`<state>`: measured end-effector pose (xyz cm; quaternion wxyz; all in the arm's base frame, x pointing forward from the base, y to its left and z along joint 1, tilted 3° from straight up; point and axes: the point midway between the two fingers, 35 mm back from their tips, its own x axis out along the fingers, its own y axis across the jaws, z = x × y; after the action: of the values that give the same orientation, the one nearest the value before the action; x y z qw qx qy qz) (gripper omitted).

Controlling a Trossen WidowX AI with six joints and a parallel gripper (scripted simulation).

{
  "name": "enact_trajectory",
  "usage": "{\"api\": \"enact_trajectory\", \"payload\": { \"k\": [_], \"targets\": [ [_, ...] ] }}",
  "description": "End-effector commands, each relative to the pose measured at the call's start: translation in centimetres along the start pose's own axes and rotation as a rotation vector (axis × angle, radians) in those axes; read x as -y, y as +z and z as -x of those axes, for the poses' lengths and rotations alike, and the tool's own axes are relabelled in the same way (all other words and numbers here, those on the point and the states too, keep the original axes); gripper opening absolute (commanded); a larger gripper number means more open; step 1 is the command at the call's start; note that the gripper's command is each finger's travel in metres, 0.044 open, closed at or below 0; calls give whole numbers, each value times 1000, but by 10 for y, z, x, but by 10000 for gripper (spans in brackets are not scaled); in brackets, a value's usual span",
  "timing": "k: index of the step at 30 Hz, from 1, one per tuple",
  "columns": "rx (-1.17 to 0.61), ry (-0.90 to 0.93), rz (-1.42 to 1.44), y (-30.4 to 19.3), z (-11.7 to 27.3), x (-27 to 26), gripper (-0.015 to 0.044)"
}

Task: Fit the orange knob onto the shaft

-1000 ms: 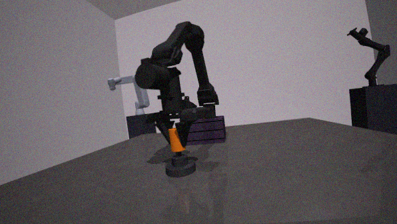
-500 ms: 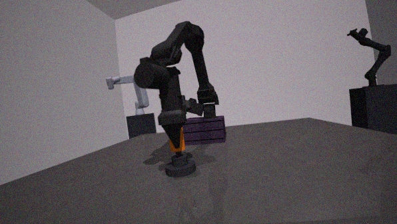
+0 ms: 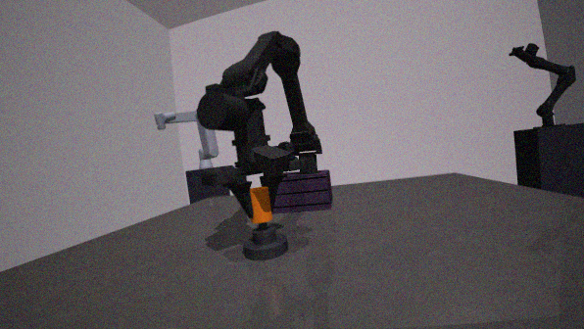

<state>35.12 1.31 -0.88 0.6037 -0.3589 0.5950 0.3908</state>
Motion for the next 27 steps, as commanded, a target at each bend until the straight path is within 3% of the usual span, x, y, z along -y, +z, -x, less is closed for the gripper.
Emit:
{"api": "enact_trajectory", "payload": {
  "k": [1,12,27],
  "targets": [
    [3,-8,-359,0,1,1,0],
    [6,-7,-1081,-1,3,-1,0],
    [6,-7,-1092,1,4,3,0]
  ]
}}
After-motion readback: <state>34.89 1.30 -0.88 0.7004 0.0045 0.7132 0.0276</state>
